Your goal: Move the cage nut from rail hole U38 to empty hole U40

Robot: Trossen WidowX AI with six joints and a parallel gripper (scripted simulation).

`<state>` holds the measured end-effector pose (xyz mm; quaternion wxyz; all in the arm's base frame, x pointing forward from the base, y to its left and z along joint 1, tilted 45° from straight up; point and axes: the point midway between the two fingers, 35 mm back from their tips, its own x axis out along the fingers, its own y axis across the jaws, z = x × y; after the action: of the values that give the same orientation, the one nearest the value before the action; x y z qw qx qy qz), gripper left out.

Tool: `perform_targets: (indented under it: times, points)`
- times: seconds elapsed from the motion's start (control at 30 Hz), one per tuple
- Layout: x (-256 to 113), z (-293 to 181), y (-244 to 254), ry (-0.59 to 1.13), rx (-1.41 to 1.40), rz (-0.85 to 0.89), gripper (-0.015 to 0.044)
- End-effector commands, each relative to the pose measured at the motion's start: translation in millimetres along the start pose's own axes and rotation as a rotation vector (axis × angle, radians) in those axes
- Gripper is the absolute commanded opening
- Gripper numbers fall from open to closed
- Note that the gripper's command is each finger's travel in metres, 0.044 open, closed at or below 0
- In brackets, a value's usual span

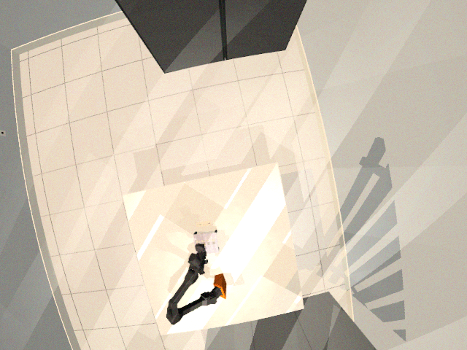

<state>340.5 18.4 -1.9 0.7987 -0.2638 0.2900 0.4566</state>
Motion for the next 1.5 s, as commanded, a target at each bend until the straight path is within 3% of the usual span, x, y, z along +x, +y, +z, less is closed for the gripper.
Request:
perform_targets:
  times: [0.0,1.47]
  points:
    - [0.0,-0.9,0.4,0.005,0.003,-0.009,0.003]
    - [-0.3,-0.9,2.8,0.006,0.004,-0.066,0.003]
